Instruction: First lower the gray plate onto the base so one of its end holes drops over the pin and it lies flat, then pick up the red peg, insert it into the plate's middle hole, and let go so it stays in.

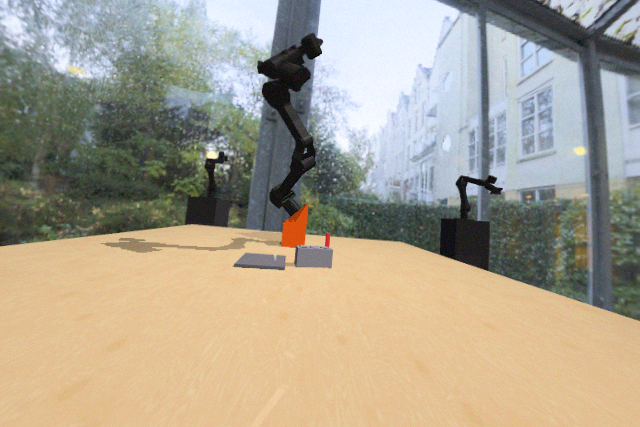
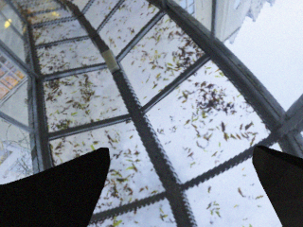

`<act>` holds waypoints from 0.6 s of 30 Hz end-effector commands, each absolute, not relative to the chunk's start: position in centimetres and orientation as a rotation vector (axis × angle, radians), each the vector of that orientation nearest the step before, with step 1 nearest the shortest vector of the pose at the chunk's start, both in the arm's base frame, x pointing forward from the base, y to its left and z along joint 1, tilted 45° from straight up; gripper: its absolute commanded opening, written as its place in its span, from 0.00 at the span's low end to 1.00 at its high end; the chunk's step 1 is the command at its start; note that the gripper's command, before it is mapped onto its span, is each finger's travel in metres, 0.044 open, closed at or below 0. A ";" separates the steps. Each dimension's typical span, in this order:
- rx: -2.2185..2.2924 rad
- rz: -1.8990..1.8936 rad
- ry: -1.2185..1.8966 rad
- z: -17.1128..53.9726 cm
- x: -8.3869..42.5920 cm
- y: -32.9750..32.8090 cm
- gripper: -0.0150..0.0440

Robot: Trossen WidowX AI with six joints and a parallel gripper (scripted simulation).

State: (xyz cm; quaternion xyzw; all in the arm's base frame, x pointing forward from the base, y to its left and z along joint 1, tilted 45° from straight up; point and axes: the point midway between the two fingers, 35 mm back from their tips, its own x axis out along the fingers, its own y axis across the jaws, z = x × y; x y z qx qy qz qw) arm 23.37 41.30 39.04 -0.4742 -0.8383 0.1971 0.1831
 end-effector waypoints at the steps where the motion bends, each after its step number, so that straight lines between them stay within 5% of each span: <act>1: -1.338 0.556 -2.365 39.0 23.4 41.3 0.98; 18: -1.040 0.090 -2.565 52.2 7.1 37.0 1.00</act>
